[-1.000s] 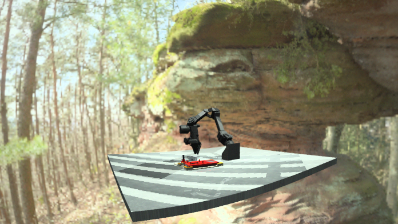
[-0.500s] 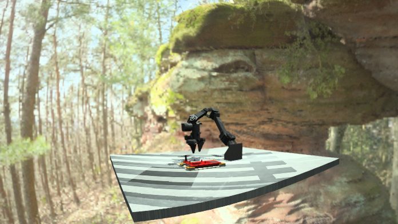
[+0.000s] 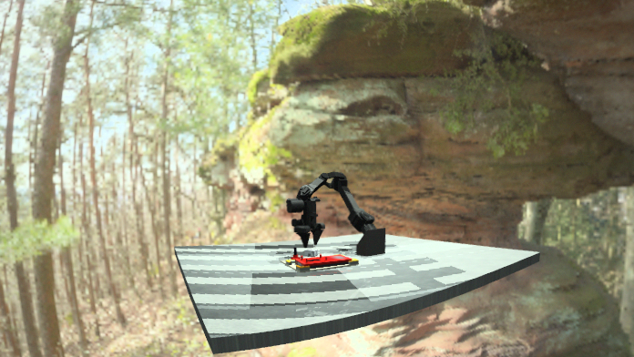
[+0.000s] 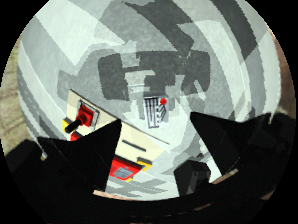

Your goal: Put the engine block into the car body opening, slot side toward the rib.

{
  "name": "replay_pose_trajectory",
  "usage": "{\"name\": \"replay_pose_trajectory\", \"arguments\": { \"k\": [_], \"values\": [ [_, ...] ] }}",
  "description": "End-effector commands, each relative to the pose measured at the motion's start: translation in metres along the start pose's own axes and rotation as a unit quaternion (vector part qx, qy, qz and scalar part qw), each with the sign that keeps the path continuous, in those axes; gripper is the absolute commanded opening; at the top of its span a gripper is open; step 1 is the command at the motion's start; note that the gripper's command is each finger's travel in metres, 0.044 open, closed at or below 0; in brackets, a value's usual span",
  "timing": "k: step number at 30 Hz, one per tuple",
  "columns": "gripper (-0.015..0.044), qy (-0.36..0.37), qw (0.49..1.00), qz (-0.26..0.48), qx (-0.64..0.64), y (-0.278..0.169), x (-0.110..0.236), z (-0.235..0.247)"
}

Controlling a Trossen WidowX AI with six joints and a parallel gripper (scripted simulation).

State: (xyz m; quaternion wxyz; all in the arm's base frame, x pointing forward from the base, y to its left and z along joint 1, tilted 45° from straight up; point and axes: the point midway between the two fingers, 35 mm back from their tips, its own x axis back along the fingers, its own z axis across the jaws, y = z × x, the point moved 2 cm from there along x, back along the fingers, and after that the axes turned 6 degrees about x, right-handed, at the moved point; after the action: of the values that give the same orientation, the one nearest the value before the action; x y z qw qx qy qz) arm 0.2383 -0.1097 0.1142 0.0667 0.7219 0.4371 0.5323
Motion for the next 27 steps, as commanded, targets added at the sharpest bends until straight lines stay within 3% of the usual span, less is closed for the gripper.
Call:
{"name": "replay_pose_trajectory", "arguments": {
  "k": [1, 15, 26, 27],
  "values": [
    [0.044, -0.005, 1.0, 0.001, 0.003, -0.001, -0.007, -0.001],
    [0.044, -0.006, 1.0, 0.0, 0.003, -0.001, -0.027, -0.002],
    [0.0151, -0.006, 1.0, 0.0, 0.003, -0.001, -0.027, -0.002],
    [0.0145, -0.006, 1.0, 0.0, 0.003, -0.001, -0.027, -0.002]
  ]
}}
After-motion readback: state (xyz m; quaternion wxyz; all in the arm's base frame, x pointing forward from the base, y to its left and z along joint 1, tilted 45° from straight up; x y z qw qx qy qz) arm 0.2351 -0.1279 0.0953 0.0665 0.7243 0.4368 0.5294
